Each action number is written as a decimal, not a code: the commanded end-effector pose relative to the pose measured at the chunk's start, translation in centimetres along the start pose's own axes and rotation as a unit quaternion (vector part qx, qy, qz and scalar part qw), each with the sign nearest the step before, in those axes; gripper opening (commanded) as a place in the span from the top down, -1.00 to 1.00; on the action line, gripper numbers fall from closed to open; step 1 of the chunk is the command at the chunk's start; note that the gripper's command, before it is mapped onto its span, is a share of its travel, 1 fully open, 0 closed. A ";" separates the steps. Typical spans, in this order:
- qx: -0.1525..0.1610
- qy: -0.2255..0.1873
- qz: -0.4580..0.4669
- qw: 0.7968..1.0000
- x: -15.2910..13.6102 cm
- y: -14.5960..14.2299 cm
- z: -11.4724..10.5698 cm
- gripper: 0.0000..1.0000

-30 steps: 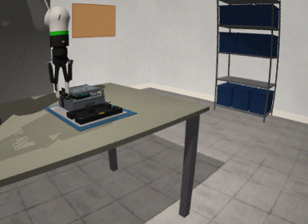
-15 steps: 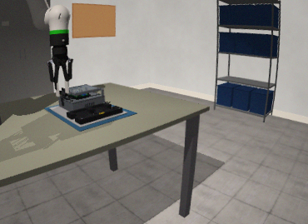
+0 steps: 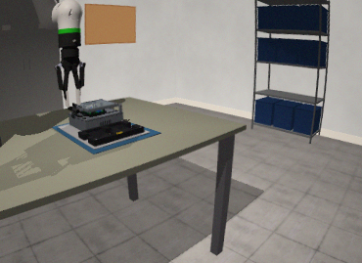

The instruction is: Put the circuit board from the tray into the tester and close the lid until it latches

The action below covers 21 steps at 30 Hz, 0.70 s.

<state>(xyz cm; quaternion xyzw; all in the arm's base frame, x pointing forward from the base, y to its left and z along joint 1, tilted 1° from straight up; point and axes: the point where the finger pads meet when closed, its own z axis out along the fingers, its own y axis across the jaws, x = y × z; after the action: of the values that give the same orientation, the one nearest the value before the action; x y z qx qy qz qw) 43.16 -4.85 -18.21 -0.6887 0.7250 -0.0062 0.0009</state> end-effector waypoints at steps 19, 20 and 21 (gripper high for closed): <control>0.000 0.000 0.000 1.000 0.0 0.0 -5.6 0.40; 0.000 0.000 0.000 1.000 0.0 0.0 -5.8 0.40; 0.000 0.000 0.000 1.000 0.0 0.0 -5.9 0.40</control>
<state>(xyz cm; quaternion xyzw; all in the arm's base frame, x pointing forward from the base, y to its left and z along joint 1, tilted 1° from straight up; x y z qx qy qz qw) 43.10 -4.81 -12.81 -0.6887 0.7250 -0.0061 0.0009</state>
